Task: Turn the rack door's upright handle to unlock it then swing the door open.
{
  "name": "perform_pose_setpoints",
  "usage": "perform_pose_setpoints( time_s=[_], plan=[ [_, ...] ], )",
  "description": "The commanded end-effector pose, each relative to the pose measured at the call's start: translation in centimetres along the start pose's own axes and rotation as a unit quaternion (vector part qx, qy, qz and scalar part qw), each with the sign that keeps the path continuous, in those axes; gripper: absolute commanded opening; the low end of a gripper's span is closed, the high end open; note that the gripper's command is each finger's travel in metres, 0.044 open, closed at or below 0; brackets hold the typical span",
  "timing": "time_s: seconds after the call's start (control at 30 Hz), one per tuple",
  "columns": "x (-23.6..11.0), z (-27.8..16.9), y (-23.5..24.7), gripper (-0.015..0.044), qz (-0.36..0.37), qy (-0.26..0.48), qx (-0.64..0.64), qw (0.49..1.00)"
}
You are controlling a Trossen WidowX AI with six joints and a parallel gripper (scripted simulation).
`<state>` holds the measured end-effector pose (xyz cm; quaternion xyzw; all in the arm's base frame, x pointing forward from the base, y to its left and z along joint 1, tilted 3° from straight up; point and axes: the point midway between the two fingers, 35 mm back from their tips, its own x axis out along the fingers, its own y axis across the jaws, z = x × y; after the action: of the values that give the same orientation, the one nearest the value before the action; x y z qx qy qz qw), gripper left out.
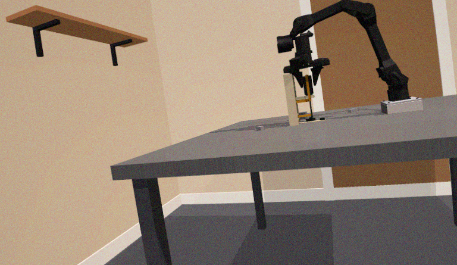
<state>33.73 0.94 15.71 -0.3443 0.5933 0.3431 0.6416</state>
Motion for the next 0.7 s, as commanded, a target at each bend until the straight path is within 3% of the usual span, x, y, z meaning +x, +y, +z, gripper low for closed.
perform_pose_setpoints(
  time_s=[0.0,0.33,0.67],
  plan=[
    [0.00,0.03,-0.06,0.0282,-0.001,-0.001,0.118,0.993],
    [-0.01,0.03,-0.06,0.0282,-0.001,-0.001,0.358,0.934],
    [-0.01,0.03,-0.06,0.0282,-0.001,-0.002,0.576,0.817]
  ],
)
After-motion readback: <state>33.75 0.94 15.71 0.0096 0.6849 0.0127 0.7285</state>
